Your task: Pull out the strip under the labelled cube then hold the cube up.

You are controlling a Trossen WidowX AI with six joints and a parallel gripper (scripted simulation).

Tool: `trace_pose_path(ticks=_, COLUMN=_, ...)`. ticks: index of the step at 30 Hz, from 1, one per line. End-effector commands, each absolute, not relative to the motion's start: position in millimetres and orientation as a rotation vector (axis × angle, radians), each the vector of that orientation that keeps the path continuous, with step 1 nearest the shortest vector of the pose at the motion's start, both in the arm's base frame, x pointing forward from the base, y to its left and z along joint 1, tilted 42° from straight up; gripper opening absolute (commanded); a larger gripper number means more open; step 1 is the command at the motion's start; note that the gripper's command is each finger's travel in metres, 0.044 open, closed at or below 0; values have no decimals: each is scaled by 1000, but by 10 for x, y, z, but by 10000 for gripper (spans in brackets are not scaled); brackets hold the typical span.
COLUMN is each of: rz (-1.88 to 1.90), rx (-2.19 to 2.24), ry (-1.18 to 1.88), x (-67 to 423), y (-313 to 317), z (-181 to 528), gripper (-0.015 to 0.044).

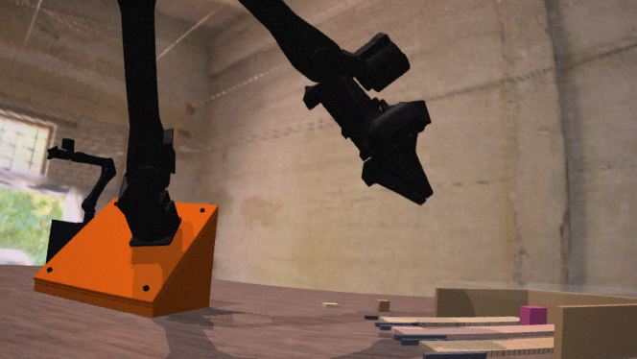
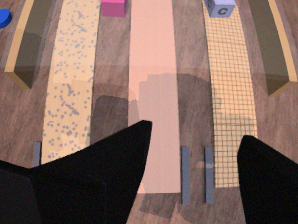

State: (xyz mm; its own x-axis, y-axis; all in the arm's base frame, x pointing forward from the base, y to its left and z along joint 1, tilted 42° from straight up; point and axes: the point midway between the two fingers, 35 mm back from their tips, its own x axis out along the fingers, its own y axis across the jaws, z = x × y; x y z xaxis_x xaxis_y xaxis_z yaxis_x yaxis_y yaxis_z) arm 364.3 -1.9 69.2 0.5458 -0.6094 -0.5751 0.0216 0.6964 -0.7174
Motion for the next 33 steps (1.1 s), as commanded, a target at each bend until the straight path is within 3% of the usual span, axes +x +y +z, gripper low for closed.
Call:
trace_pose_path(ticks=1, rz=-460, rx=-720, ry=1140, x=3873, y=-373, z=665, gripper=59)
trace_pose_path(ticks=4, rz=-484, rx=-710, ry=1269, x=3946, y=-620, z=658, gripper=0)
trace_pose_path(ticks=13, rz=-528, rx=-625, ry=1636, x=3931, y=-1310, z=631, gripper=0)
trace_pose_path(ticks=33, rz=-528, rx=-623, ry=1643, x=3921, y=-1402, z=541, gripper=0)
